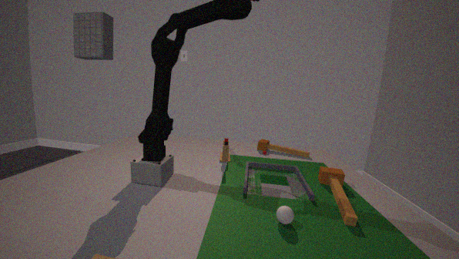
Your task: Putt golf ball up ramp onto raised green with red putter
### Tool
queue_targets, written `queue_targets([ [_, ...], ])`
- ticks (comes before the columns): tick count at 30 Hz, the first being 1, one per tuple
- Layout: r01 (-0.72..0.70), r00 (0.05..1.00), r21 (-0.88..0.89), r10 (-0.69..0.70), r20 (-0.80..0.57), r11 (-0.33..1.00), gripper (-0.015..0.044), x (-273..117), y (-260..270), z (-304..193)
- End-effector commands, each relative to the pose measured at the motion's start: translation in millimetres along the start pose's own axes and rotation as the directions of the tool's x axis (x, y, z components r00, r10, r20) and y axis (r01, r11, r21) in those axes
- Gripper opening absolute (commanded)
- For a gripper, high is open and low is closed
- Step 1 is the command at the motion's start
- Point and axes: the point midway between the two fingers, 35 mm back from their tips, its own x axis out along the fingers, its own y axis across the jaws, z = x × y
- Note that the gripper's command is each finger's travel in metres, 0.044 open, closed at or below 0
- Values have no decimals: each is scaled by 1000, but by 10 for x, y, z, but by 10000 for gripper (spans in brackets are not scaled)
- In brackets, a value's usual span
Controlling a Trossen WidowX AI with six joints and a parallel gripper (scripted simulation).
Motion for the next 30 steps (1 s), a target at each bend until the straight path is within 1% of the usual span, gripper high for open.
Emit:
queue_targets([
  [1,-3,1000,10,3,-3,1000,426,4,17,1],
  [2,-13,1000,41,14,-13,999,440,16,69,3],
  [7,-109,986,329,144,-82,938,440,110,614,123],
  [10,-170,965,491,245,-93,855,440,141,971,289],
  [14,-250,918,670,391,-66,699,440,141,1433,624],
  [18,-326,846,800,533,9,504,440,83,1849,1079],
  [22,-394,749,872,651,121,291,440,-31,2180,1625],
  [26,-452,629,888,735,255,79,440,-201,2405,2222],
  [30,-500,480,857,782,398,-129,440,-440,2518,2843],
])
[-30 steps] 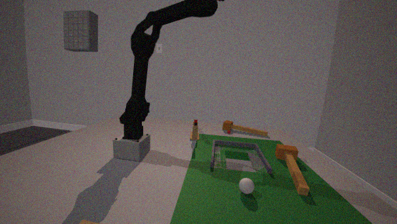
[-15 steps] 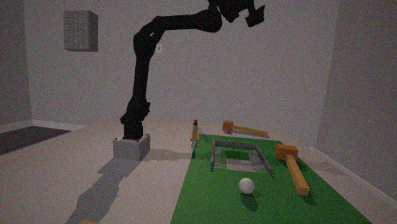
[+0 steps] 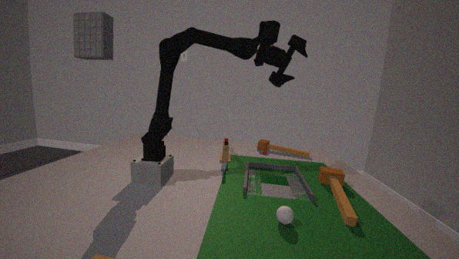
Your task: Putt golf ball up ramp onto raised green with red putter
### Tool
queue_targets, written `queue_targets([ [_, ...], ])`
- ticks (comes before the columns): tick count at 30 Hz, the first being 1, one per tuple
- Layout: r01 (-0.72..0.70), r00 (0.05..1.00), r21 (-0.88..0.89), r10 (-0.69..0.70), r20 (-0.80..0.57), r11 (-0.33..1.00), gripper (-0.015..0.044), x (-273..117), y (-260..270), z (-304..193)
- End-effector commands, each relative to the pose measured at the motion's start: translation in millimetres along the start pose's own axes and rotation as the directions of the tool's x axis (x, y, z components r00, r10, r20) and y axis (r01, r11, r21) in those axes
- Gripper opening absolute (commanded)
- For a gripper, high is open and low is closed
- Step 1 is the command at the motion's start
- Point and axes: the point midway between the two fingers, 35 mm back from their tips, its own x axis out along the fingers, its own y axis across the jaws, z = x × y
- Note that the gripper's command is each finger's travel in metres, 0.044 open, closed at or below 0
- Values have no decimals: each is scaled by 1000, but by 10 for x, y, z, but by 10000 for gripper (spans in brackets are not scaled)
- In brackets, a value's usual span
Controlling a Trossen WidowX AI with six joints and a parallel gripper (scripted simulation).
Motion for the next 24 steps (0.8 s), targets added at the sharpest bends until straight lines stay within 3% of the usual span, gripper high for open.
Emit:
queue_targets([
  [1,-204,974,104,213,-83,973,440,88,718,-24],
  [7,-487,823,226,530,-203,844,440,-113,1765,-26],
  [13,-708,550,315,773,-317,633,440,-637,2659,0],
  [20,-856,147,388,880,-452,342,440,-1506,3316,21],
  [24,-864,108,393,879,-465,314,440,-1538,3371,67],
])
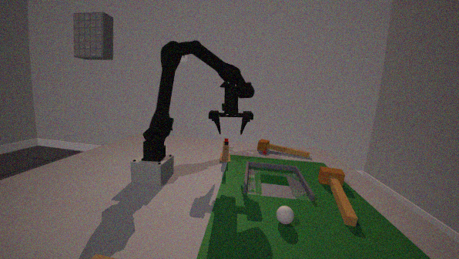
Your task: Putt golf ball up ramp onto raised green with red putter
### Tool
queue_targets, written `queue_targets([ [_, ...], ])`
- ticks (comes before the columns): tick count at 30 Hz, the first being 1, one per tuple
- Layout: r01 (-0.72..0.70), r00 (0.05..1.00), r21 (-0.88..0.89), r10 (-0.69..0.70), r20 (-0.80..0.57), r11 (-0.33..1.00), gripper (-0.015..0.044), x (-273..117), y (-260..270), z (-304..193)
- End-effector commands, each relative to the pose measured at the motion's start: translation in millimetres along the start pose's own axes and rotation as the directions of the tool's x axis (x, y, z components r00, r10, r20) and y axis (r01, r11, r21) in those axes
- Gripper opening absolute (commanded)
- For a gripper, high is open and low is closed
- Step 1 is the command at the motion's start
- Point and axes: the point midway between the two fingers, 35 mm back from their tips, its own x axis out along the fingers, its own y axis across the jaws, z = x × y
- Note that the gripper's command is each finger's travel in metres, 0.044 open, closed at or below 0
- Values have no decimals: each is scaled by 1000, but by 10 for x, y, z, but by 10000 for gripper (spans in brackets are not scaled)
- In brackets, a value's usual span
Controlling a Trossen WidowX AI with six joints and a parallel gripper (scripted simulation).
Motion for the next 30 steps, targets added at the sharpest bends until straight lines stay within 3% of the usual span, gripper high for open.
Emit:
queue_targets([
  [1,-51,997,-1,51,-64,999,440,42,142,-62],
  [30,-51,997,-1,51,-64,999,440,536,177,-90],
])
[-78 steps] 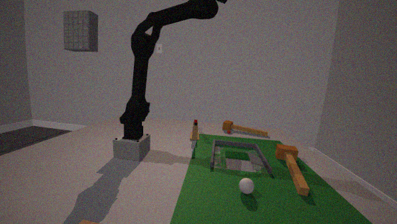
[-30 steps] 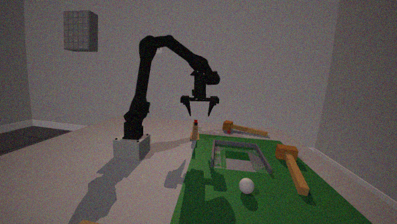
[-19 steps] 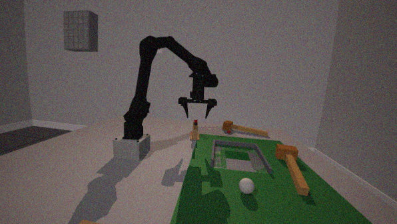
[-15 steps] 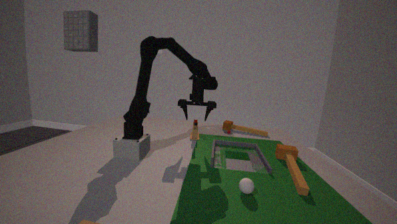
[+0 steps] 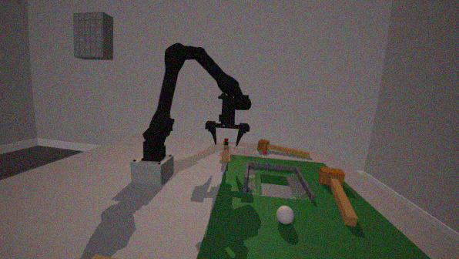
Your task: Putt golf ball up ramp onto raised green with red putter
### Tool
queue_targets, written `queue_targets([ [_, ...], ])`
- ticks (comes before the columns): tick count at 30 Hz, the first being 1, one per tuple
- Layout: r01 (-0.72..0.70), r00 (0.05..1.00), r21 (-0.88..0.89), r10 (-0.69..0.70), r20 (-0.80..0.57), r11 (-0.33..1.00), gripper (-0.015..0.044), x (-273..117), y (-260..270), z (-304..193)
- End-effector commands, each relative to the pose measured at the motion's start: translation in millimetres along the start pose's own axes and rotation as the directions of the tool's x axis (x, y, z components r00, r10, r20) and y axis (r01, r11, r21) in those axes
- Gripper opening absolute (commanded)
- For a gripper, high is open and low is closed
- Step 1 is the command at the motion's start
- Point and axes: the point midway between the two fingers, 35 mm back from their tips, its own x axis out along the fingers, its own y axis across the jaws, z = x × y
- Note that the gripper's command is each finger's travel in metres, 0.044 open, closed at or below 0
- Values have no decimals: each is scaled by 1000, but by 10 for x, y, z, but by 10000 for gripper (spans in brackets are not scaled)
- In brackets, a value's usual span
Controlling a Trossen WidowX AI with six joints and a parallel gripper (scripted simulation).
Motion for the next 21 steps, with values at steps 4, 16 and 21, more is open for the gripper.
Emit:
queue_targets([
  [4,-1,1000,5,1,-5,1000,440,102,1,-9],
  [16,-1,1000,5,1,-5,1000,440,251,4,-14],
  [21,1,1000,0,-1,1,1000,361,218,-1,-4],
])
